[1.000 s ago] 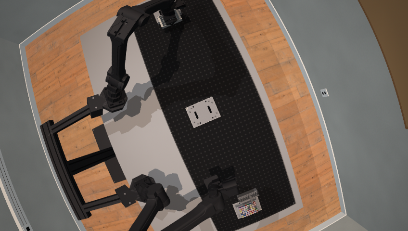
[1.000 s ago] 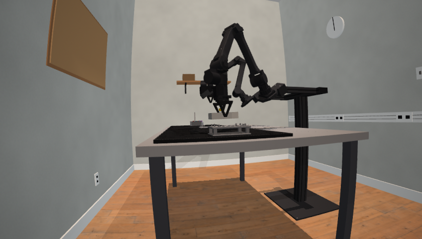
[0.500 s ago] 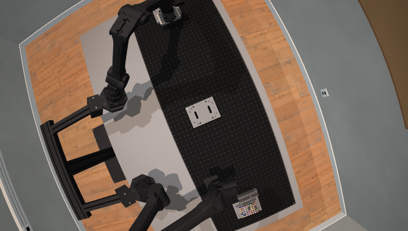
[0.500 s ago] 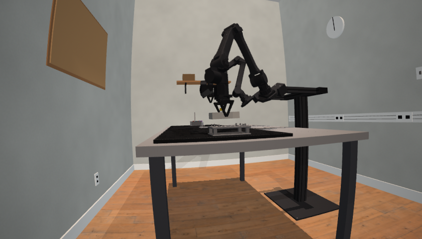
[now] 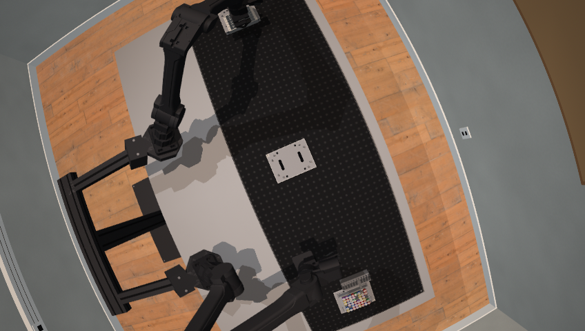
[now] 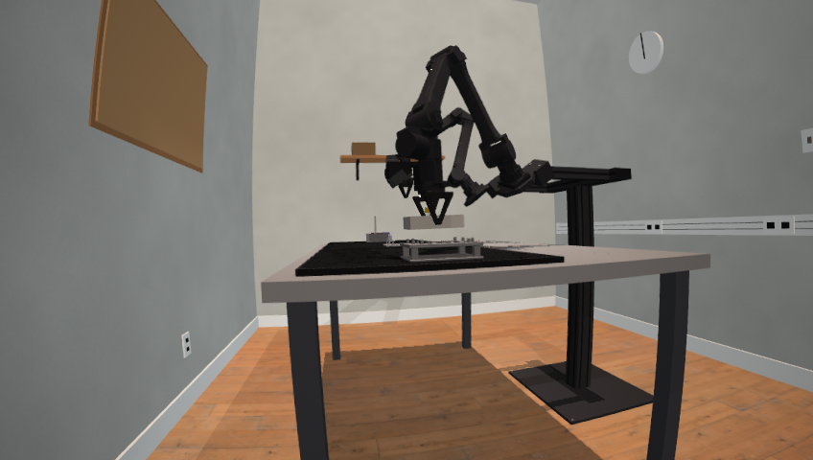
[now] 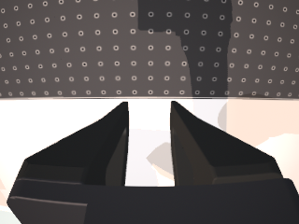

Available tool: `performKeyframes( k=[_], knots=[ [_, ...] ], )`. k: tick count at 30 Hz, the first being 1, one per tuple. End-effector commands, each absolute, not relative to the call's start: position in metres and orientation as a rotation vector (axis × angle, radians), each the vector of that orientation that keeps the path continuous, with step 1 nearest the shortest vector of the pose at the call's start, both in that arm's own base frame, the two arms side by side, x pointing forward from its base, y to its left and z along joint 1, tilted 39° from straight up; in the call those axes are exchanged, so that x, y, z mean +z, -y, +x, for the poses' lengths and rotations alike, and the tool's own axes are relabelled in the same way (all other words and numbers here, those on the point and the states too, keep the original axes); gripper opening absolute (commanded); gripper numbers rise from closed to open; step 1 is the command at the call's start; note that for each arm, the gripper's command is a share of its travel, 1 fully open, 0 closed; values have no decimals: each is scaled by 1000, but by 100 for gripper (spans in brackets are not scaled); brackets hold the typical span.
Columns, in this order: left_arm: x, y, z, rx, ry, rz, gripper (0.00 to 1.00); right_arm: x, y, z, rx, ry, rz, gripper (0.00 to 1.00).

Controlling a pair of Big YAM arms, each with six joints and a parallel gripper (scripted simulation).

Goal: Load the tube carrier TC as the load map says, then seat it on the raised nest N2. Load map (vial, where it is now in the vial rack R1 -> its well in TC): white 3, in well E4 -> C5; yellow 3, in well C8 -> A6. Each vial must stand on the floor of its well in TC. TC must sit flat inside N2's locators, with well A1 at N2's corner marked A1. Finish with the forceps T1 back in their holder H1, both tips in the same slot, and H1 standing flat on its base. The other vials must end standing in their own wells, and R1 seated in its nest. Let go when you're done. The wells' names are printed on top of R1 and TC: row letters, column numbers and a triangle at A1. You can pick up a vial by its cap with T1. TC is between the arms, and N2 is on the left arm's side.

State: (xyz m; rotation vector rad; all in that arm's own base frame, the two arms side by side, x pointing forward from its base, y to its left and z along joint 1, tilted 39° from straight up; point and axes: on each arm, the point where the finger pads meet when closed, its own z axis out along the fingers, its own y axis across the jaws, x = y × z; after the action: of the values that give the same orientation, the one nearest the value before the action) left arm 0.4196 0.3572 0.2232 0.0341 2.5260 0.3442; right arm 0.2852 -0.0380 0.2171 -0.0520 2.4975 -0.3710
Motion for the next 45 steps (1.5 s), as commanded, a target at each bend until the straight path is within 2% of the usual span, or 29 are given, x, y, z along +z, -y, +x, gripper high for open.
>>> performKeyframes(
  k=[1, 45],
  knots=[
    [250, -381, 425, 391, -2492, 43, 0, 230, 38, 289, -366, -2477, -36, 24],
    [292, -420, 428, 441, -2443, 76, 0, 230, 38, 289, -366, -2477, -36, 24]
  ],
)
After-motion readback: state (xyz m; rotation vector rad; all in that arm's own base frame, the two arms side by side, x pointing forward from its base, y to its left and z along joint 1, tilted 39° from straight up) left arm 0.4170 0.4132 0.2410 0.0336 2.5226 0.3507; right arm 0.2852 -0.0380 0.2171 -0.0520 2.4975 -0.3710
